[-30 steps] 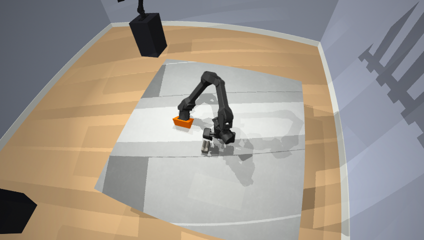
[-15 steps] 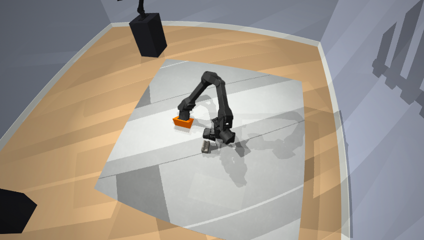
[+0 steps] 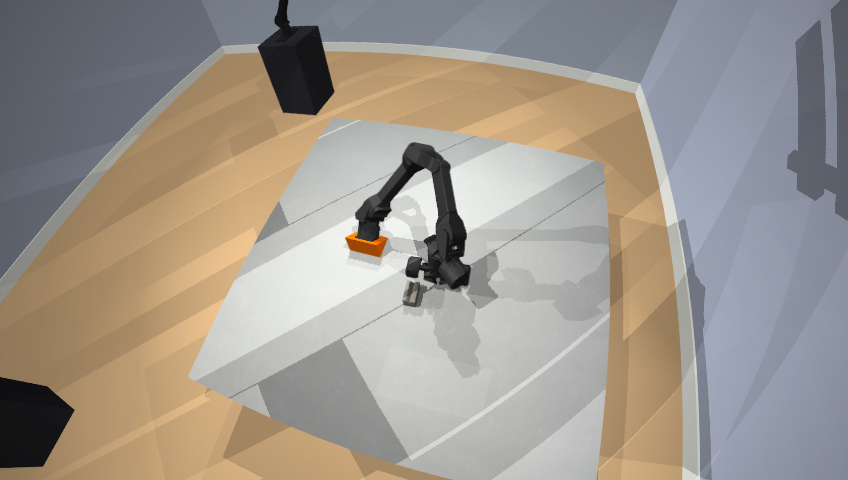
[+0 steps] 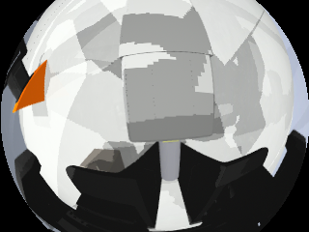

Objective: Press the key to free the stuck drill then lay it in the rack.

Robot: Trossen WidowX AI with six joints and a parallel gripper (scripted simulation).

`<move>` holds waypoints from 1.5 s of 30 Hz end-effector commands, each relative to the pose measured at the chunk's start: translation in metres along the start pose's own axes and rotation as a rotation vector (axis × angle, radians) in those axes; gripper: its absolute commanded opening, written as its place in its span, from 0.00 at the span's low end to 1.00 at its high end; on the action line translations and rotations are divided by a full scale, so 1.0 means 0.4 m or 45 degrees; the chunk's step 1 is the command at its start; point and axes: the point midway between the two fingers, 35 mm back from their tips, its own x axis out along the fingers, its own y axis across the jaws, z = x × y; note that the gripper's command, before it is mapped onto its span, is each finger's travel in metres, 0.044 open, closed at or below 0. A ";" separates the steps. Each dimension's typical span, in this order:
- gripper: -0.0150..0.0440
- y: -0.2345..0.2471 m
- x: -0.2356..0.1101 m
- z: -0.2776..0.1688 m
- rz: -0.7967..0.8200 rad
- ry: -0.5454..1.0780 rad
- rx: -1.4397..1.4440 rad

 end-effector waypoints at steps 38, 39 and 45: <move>0.52 0.000 -0.006 -0.099 0.000 -0.006 0.014; 0.57 0.000 -0.006 -0.099 0.000 -0.006 0.014; 0.83 0.000 -0.005 -0.096 -0.001 -0.004 0.011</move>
